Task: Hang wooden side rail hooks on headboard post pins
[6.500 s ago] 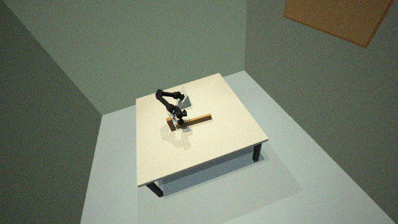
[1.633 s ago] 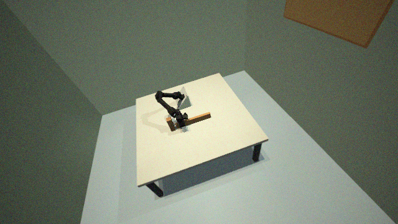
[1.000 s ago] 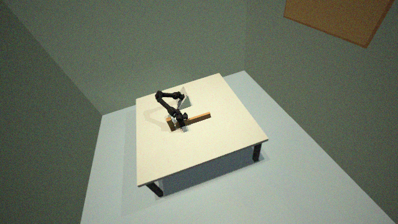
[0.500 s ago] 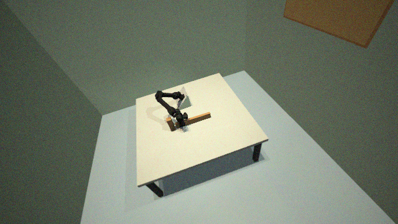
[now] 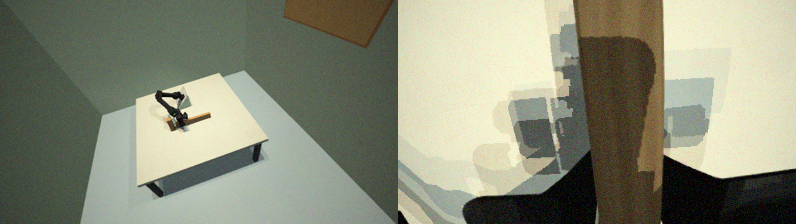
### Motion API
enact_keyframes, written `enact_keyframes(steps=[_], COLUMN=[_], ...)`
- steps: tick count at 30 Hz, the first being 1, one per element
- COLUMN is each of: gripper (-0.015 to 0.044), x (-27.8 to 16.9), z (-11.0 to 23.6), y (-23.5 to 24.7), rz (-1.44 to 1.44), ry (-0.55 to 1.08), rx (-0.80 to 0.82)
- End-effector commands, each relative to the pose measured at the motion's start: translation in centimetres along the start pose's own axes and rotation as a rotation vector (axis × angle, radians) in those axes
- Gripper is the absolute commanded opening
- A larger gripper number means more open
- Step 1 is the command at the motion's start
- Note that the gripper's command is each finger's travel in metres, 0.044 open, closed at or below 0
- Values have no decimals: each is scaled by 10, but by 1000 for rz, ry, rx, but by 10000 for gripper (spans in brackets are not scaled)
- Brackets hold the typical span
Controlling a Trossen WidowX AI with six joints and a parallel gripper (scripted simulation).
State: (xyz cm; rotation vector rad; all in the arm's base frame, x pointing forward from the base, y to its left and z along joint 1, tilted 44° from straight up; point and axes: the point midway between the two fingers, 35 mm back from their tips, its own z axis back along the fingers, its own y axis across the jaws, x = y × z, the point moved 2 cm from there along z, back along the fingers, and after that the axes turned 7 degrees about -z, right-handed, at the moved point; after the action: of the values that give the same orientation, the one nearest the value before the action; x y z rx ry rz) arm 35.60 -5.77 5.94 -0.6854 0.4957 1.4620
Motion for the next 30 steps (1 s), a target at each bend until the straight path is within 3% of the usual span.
enact_keyframes(steps=[1,30], gripper=[0,0], x=[1,2], z=[5,10], y=[-2,-2], rz=[8,8], ry=[1,1], rx=[-12,-12])
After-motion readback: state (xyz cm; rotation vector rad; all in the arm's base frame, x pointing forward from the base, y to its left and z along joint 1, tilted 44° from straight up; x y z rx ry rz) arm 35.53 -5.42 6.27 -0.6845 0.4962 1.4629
